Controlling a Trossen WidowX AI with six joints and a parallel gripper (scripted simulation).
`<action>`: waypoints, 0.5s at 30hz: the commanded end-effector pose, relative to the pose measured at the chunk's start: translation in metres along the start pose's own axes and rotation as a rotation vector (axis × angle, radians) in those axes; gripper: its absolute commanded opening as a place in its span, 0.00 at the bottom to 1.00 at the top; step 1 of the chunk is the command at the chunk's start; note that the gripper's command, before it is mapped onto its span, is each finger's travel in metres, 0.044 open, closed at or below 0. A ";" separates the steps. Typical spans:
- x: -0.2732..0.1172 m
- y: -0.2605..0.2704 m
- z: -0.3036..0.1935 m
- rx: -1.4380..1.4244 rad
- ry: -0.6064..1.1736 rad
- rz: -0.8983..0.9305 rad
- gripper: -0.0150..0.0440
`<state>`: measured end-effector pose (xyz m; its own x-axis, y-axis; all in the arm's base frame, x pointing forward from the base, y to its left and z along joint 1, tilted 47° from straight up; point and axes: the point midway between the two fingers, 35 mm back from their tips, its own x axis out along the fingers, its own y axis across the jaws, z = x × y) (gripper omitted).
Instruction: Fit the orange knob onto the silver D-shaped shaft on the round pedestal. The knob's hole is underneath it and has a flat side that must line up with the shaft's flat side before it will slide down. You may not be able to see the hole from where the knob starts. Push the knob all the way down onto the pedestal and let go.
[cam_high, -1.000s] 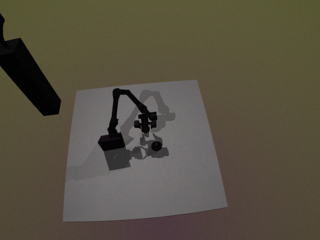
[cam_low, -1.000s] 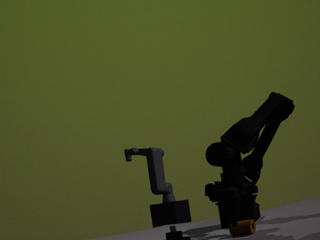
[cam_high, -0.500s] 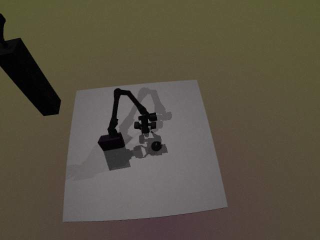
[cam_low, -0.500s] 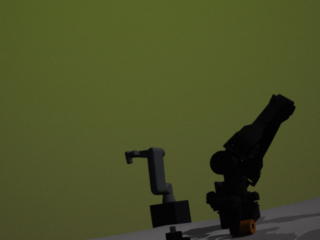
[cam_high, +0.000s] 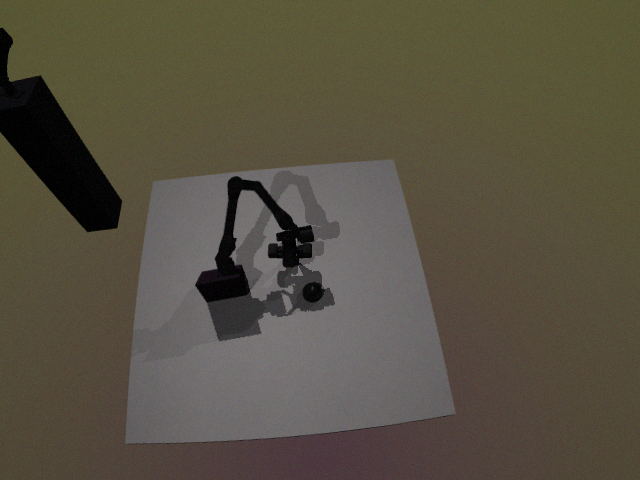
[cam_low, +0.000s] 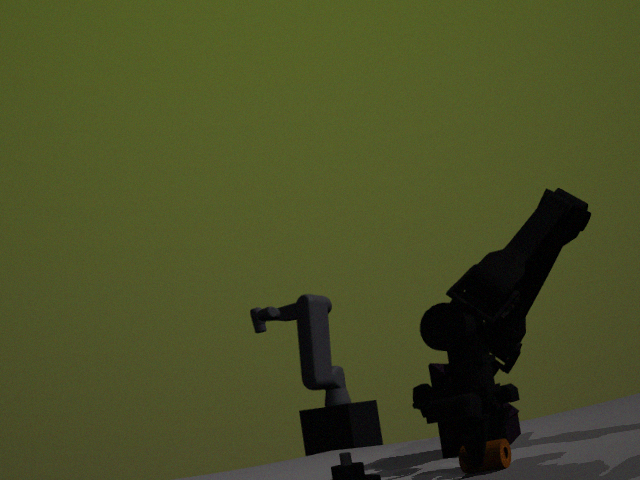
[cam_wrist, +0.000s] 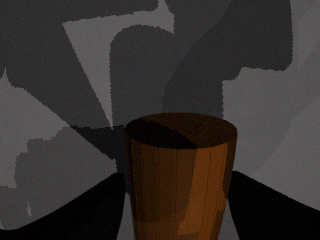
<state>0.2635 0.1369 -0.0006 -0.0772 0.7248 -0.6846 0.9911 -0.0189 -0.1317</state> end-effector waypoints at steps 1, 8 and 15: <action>0.000 0.000 0.000 0.003 0.003 0.000 0.63; 0.000 0.000 0.000 0.003 0.003 0.000 0.56; -0.013 0.000 0.000 0.003 0.002 0.000 0.56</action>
<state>0.2593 0.1335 0.0017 -0.0933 0.7236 -0.6838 0.9888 -0.0131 -0.1488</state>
